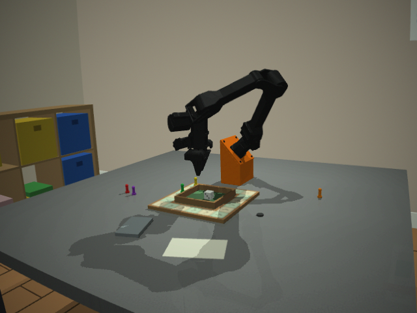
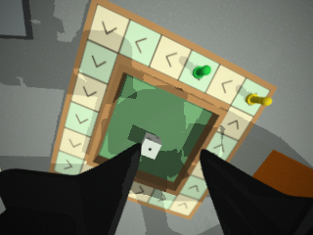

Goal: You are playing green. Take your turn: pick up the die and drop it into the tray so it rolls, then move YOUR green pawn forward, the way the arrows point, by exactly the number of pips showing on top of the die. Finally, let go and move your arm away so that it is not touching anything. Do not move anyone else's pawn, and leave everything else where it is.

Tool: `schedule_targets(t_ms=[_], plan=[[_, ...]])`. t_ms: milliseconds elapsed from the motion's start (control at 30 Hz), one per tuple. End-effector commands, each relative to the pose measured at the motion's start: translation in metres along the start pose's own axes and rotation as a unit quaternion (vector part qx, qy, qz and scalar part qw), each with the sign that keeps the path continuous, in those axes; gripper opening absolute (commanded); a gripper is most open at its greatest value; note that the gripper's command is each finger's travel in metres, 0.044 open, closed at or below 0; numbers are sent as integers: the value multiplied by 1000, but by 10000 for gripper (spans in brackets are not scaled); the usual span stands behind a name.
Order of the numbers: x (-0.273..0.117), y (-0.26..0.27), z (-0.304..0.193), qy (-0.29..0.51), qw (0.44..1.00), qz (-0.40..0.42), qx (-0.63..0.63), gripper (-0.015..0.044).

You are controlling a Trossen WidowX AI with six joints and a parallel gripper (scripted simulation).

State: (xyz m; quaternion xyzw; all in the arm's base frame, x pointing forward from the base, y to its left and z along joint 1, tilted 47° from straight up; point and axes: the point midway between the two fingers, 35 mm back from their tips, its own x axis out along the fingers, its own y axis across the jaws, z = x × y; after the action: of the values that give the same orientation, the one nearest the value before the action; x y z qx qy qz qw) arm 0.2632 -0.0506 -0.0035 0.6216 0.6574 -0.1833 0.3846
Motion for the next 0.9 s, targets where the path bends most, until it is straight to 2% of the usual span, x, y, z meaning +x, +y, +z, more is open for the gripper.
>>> schedule_targets(t_ms=[0,200,400,867], plan=[[7,-12,32,2,974,11,-228,200],[19,-30,62,2,883,26,-468,200],[27,-41,76,-2,807,35,-589,200],[27,-42,77,-2,803,35,-595,200]])
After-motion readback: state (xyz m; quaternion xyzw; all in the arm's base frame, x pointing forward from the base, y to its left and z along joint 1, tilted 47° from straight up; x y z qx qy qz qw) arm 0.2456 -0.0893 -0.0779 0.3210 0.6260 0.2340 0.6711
